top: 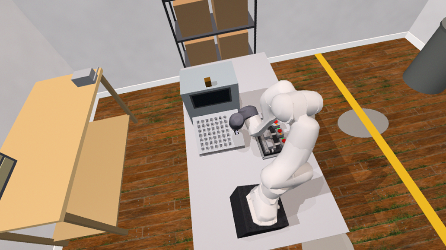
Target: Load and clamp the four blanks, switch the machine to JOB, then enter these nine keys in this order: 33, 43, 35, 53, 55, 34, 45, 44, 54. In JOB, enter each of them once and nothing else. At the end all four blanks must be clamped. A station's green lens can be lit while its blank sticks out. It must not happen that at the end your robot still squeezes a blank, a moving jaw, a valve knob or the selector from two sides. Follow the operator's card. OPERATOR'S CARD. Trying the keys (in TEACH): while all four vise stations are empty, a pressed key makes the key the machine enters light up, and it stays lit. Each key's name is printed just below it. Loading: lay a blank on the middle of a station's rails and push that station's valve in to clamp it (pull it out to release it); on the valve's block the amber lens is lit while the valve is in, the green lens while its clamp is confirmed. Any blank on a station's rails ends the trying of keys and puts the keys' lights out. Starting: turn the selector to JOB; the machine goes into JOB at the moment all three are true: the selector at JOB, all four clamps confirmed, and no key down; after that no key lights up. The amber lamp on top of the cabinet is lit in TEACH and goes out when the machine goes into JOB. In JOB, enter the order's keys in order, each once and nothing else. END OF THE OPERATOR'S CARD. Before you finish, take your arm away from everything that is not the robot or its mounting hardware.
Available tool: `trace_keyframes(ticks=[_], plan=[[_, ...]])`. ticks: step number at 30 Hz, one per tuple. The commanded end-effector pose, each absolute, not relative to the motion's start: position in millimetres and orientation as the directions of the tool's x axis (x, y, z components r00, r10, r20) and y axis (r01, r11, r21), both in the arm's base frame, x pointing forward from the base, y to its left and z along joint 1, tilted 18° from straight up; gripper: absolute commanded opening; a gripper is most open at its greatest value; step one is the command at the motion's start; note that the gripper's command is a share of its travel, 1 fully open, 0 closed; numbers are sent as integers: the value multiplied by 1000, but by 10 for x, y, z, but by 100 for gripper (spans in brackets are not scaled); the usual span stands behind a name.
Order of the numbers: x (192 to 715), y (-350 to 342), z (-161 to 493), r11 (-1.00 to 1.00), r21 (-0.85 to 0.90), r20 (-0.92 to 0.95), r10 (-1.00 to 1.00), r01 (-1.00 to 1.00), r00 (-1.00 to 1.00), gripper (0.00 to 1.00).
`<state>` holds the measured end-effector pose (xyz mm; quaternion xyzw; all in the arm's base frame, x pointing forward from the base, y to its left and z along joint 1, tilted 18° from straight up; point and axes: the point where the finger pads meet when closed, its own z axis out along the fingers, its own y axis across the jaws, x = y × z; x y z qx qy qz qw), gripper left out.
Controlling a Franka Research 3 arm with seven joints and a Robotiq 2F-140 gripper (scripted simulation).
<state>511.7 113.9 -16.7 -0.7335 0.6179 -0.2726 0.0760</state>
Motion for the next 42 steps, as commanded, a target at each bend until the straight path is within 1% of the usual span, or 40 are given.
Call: trace_keyframes(ticks=[1,12,13,42], plan=[[5120,1139,-173,-189,-462,290,-956,-867,54,0],[5120,1139,-173,-189,-462,290,-956,-867,54,0],[5120,1139,-173,-189,-462,290,-956,-867,54,33],[5120,1139,-173,-189,-462,290,-956,-867,54,33]])
